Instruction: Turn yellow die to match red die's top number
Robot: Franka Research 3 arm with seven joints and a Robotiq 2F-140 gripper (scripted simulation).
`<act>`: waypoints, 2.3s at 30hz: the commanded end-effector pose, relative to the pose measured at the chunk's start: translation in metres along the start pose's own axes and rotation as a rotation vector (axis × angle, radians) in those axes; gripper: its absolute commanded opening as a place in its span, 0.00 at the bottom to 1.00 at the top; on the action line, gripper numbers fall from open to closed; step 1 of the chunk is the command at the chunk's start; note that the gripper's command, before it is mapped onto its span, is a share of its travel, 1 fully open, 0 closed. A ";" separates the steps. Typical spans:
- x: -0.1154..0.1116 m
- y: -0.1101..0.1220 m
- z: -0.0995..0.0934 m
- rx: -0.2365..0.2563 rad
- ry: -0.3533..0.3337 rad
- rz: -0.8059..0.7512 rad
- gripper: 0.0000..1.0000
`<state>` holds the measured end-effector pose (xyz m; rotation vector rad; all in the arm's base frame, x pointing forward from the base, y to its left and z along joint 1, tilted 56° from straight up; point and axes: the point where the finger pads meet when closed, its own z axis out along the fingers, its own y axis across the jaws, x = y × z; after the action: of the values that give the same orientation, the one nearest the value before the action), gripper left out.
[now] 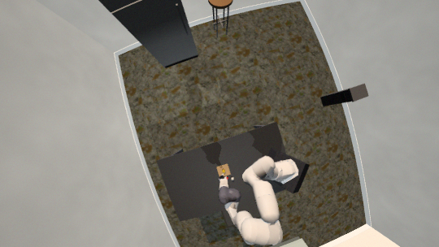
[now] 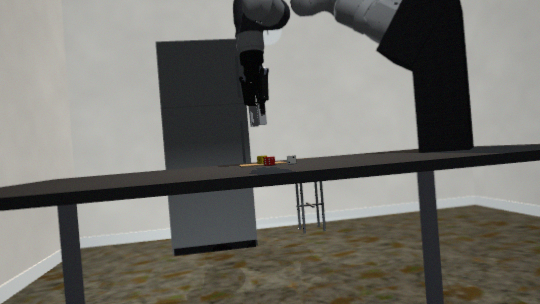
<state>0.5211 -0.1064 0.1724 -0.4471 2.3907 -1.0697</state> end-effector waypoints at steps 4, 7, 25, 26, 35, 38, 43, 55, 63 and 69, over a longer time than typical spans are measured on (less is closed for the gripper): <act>-0.003 -0.004 -0.001 0.019 -0.016 0.010 1.00; -0.003 -0.004 -0.001 0.019 -0.016 0.010 1.00; -0.003 -0.004 -0.015 0.019 -0.016 0.010 1.00; -0.003 -0.004 -0.015 0.019 -0.016 0.010 1.00; -0.002 -0.003 -0.036 0.019 -0.016 0.010 1.00; -0.002 -0.003 -0.041 0.019 -0.016 0.010 1.00; -0.002 -0.003 -0.043 0.019 -0.016 0.010 1.00; -0.002 -0.003 -0.043 0.019 -0.016 0.010 1.00; -0.002 -0.003 -0.043 0.019 -0.016 0.010 1.00; -0.002 -0.003 -0.043 0.019 -0.016 0.010 1.00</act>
<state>0.5001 -0.0812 0.1999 -0.4434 2.3627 -1.0829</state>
